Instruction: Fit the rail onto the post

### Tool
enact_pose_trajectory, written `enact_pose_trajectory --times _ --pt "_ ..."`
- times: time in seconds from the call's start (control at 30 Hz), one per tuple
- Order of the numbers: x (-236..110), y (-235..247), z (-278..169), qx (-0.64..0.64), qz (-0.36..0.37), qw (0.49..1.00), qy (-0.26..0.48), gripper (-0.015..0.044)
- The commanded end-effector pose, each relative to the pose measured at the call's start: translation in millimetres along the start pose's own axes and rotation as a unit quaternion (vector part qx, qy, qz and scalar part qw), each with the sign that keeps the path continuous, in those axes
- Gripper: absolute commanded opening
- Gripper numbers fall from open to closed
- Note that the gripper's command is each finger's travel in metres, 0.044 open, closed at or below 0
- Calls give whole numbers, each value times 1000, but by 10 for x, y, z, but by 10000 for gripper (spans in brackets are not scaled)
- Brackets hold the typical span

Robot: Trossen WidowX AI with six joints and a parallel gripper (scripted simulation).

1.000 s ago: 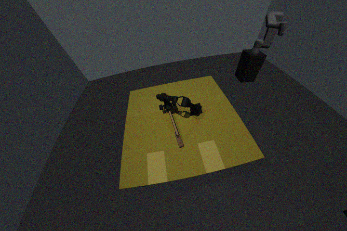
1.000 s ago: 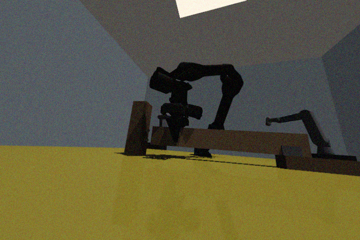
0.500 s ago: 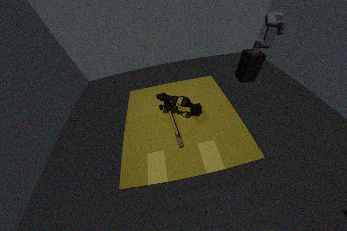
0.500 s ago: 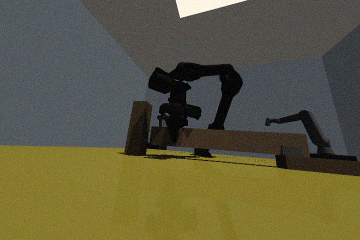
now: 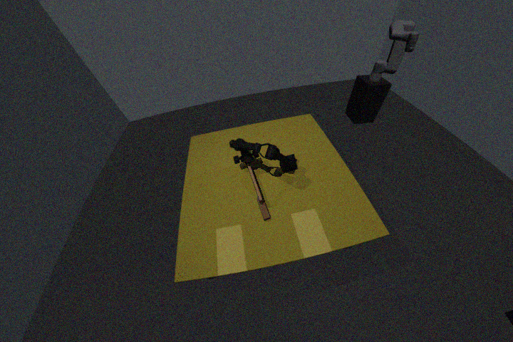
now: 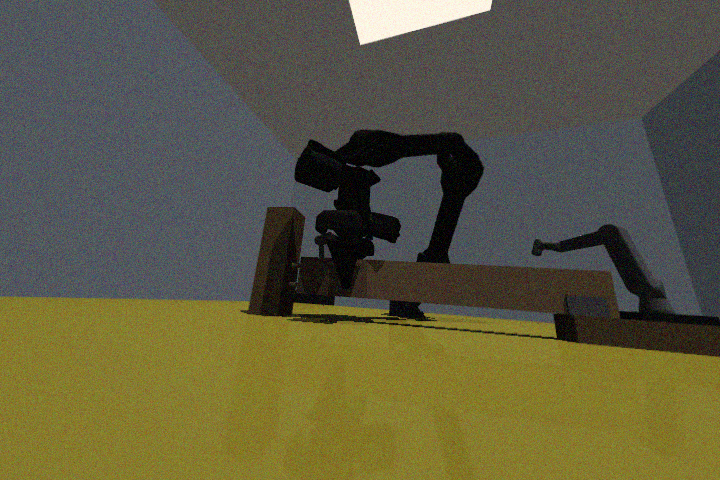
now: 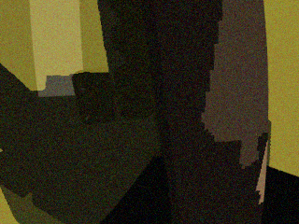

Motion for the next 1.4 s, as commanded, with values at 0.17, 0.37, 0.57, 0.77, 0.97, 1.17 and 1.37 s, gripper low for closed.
enact_pose_trajectory --times 0.17,0.37,0.57,0.77,0.97,1.17,1.37 --pt "-26 -9 -44 -1 -4 1000 3 0" --pt "-26 -9 -59 -1 -4 1000 3 0" --pt "-29 -9 -75 -1 -4 1000 4 0" --pt "-32 -8 -93 -1 -4 1000 4 0" --pt "-33 -8 -111 -1 -4 1000 4 0" --pt "-32 -8 -128 -1 -4 1000 4 0" --pt "-30 -9 -146 -1 -4 1000 4 0"
Point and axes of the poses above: the point midway between the two fingers, 35 mm back from their tips, its own x axis out along the fingers, its own y axis across the jaws, z = x × y, the point moved 4 cm from there along -x, back along the fingers
